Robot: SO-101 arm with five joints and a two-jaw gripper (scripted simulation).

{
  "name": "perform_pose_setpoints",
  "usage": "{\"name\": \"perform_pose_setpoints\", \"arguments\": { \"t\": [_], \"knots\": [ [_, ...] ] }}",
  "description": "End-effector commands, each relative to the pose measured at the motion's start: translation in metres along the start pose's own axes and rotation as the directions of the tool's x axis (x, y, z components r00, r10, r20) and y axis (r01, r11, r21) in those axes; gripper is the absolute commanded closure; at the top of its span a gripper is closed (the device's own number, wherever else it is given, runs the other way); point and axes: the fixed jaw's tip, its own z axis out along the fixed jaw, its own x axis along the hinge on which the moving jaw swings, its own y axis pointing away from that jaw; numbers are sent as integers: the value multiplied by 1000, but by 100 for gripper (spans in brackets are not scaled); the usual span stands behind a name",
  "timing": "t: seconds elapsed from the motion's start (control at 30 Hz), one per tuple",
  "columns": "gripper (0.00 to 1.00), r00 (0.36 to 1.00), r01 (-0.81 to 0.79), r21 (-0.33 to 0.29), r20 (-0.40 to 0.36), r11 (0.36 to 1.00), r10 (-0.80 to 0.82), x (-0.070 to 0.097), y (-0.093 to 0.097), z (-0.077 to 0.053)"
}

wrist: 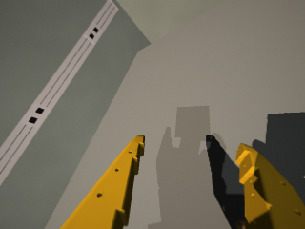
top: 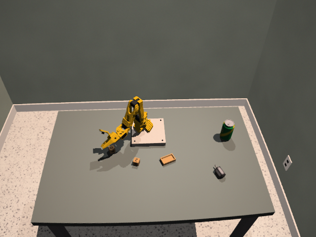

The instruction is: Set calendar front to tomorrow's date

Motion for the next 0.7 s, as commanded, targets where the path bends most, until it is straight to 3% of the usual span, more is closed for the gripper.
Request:
{"name": "perform_pose_setpoints", "arguments": {
  "t": [0.0, 0.67],
  "knots": [
    [65, 985, 94, 82, -149, 992, -81, -6, 9, -2],
    [65, 955, 210, 116, -239, 971, -178, -11, 15, -16]
  ]
}}
